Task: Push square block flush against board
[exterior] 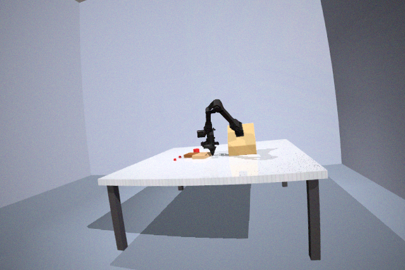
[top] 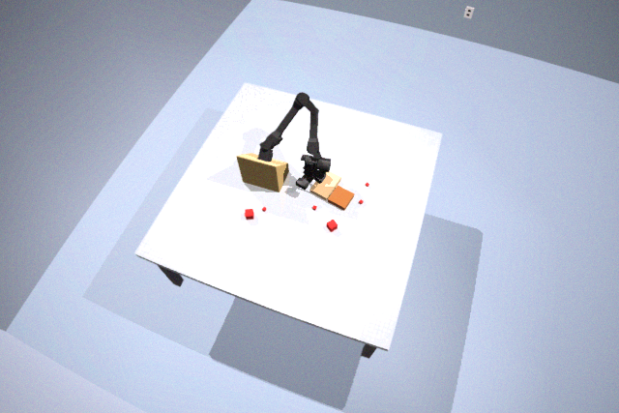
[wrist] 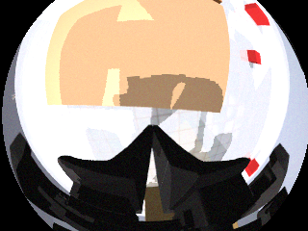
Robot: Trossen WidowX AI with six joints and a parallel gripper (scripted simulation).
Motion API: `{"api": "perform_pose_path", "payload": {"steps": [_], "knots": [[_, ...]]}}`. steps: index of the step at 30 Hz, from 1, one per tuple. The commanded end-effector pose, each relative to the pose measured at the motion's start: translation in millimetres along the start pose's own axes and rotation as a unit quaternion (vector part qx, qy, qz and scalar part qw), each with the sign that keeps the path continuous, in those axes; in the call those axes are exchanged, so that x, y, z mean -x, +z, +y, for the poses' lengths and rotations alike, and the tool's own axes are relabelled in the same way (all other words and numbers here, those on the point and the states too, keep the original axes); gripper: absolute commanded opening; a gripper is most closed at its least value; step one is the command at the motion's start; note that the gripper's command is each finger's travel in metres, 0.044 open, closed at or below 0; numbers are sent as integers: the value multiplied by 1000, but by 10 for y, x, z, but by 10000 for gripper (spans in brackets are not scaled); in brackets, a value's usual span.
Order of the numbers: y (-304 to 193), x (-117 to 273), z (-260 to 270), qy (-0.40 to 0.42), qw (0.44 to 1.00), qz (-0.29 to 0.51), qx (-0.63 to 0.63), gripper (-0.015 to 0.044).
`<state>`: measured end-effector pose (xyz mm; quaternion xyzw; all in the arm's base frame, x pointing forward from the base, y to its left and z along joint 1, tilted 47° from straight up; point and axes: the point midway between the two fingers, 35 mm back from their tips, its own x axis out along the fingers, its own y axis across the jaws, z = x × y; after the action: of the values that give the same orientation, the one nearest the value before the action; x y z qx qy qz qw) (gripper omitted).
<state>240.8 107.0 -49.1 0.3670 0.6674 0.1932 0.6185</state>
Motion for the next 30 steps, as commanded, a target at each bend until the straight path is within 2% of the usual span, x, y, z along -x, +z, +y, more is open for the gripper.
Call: {"api": "perform_pose_path", "payload": {"steps": [1, 24, 30], "knots": [[30, -1, 10, 4, 1000, -4, -2, 0], [369, 5, 24, 4, 1000, -5, -1, 0], [315, 4, 24, 4, 1000, -5, -1, 0]]}}
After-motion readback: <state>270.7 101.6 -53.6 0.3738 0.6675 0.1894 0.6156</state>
